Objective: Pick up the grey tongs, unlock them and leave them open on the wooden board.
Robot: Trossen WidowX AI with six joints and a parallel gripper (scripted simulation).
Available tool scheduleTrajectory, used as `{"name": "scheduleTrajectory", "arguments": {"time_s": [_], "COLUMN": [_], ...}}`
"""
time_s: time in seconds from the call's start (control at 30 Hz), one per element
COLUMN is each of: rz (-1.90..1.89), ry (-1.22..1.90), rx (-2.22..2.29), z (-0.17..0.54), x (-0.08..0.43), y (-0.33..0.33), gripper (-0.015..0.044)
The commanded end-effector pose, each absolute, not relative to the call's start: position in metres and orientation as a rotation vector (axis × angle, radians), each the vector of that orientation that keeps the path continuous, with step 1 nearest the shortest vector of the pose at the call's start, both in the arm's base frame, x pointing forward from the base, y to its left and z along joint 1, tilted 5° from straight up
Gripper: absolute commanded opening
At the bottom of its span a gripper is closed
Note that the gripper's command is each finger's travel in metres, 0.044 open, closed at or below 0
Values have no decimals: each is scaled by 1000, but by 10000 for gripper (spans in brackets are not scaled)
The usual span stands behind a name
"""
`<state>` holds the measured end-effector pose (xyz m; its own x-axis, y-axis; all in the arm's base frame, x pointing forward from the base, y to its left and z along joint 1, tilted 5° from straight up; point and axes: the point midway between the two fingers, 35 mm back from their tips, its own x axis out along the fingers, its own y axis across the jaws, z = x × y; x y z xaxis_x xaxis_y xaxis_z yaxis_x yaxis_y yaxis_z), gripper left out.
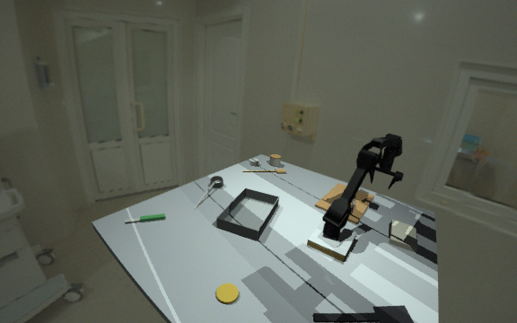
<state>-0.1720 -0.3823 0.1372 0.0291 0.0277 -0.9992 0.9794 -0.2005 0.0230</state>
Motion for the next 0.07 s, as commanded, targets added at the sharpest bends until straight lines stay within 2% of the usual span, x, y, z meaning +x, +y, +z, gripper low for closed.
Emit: {"name": "scheduleTrajectory", "arguments": {"time_s": [0.0,0.03], "rz": [-1320,-1320], "ry": [1113,1113], "rx": [1385,1385], "z": [138,138], "x": [-172,-172], "y": [-383,-383], "gripper": [440,440]}}
